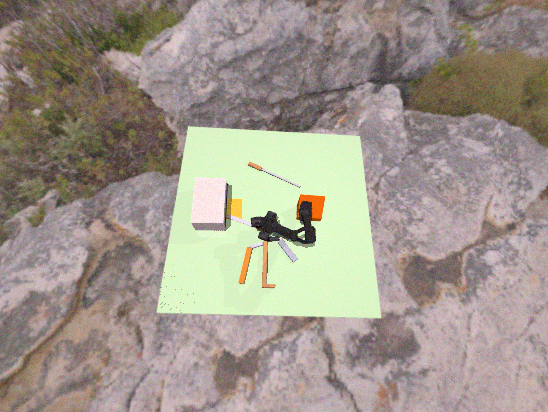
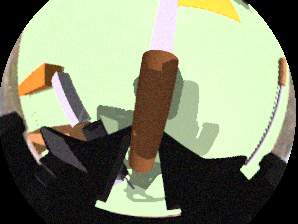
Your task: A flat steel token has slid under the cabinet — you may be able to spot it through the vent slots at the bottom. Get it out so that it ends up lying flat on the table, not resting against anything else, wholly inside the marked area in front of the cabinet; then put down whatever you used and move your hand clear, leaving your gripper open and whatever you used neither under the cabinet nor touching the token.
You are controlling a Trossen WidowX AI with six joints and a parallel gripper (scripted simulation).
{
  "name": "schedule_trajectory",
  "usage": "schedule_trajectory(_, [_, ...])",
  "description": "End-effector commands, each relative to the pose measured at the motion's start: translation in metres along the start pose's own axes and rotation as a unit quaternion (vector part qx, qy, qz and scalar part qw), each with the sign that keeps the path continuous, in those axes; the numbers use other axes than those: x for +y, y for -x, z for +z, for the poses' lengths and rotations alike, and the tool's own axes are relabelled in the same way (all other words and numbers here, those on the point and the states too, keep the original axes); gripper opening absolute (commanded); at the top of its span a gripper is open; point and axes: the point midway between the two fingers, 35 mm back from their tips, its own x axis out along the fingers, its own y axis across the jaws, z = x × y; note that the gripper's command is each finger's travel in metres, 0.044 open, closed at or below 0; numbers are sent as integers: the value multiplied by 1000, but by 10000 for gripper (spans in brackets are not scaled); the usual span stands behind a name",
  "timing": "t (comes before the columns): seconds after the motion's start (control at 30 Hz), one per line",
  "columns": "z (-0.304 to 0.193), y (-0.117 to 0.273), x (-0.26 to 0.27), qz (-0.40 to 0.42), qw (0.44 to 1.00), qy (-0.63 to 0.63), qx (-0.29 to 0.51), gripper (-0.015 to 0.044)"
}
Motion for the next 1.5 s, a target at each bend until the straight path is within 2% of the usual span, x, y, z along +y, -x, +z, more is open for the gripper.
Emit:
schedule_trajectory(0.0, [-4, 1, 0, 0, 1000, -1, 1, 0])
schedule_trajectory(0.37, [-10, 2, 1, 0, 1000, -2, 1, 0])
schedule_trajectory(1.47, [26, 1, 1, -1, 1000, 3, 1, 0])
